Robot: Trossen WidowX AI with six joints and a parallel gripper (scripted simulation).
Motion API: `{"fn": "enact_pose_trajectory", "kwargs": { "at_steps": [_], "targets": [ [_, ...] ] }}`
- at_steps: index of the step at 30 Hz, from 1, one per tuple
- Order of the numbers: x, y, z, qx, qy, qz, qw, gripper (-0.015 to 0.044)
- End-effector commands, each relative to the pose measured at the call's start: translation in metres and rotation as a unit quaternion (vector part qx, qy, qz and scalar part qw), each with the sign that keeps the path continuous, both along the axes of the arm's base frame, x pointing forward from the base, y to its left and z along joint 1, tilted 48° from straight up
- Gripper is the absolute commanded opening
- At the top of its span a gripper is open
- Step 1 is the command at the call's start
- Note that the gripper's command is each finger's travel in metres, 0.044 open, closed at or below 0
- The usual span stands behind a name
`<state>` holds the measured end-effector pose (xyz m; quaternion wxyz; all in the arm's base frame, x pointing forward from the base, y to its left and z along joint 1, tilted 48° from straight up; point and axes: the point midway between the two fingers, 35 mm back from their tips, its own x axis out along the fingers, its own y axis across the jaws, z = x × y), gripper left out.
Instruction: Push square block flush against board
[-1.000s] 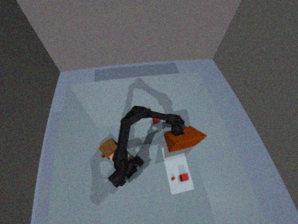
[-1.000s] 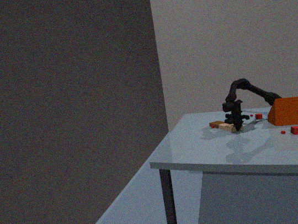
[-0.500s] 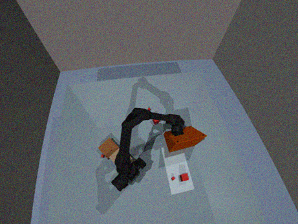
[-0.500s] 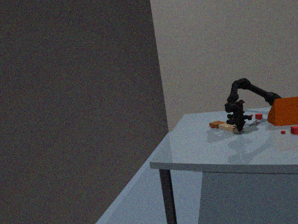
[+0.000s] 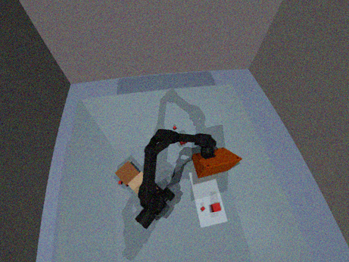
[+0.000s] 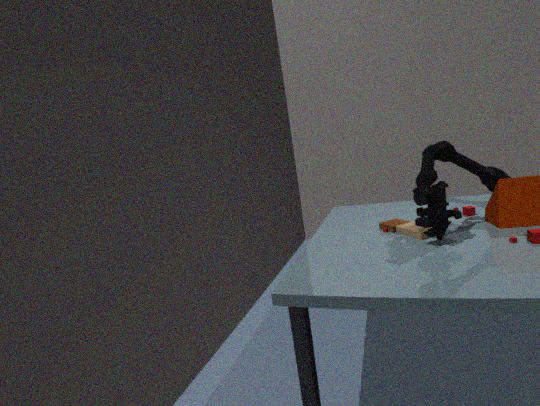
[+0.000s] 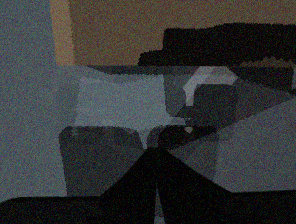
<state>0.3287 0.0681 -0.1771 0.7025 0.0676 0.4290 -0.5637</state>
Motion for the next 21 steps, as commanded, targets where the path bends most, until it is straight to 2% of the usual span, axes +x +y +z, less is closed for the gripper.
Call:
{"fn": "enact_pose_trajectory", "kwargs": {
  "at_steps": [1,6,12,21],
  "targets": [
    [0.0,0.002,0.002,0.0,0.0,0.0,1.0,0.0],
    [0.0,0.042,0.039,0.003,-0.002,-0.001,1.0,0.0],
    [0.001,0.04,0.041,0.004,0.006,0.007,1.0,0.0],
    [0.006,0.017,0.069,0.006,0.116,0.11,0.987,0.0]
  ]
}}
